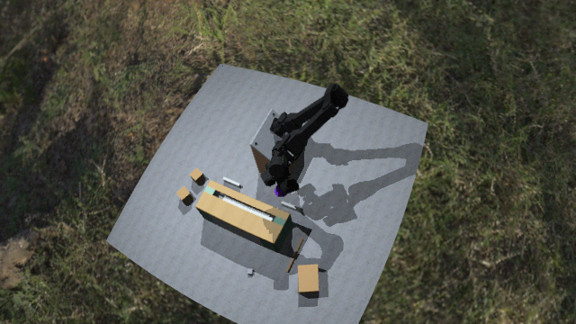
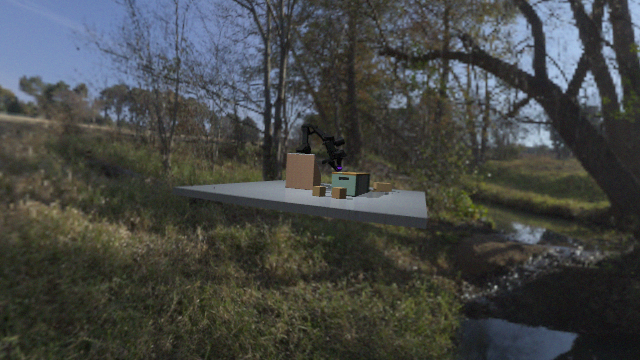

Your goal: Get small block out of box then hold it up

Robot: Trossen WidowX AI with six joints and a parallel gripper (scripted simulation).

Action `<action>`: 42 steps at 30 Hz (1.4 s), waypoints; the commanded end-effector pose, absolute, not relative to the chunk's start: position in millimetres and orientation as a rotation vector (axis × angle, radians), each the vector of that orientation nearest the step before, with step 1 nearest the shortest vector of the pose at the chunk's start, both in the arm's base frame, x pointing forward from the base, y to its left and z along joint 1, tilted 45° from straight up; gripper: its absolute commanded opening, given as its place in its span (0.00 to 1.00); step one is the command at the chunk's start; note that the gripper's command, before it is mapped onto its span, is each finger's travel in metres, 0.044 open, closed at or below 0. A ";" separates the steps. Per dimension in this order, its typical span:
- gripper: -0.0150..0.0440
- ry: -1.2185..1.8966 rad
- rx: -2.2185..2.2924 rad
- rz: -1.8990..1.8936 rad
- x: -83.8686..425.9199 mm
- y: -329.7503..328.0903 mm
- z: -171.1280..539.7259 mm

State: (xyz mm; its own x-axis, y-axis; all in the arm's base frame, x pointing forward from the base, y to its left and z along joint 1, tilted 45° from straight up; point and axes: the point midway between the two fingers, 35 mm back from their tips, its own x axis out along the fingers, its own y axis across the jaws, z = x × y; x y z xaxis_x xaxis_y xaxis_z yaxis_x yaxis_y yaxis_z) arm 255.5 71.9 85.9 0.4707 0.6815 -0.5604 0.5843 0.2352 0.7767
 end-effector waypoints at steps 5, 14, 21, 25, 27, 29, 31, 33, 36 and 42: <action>0.25 1.233 1.692 -0.058 252.0 67.8 90.0; 0.25 1.275 2.002 -0.264 247.7 63.5 93.1; 0.25 1.295 2.239 -0.438 244.3 60.3 95.7; 0.25 1.302 2.371 -0.544 242.4 58.6 97.2; 0.25 1.303 2.437 -0.598 241.5 57.7 97.9; 0.25 1.304 2.502 -0.654 240.6 56.8 98.7; 0.25 1.303 2.567 -0.711 239.6 56.0 99.5; 0.25 1.302 2.631 -0.770 238.7 55.2 100.2; 0.25 1.297 2.725 -0.860 237.3 53.9 101.4; 0.25 1.278 2.908 -1.052 234.5 51.6 103.9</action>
State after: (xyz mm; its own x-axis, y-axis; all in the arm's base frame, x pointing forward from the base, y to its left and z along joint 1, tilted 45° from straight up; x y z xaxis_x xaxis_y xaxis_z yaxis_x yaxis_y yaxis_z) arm 235.7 52.7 101.4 0.5089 0.7192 -0.4730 0.6455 -0.6824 -0.3430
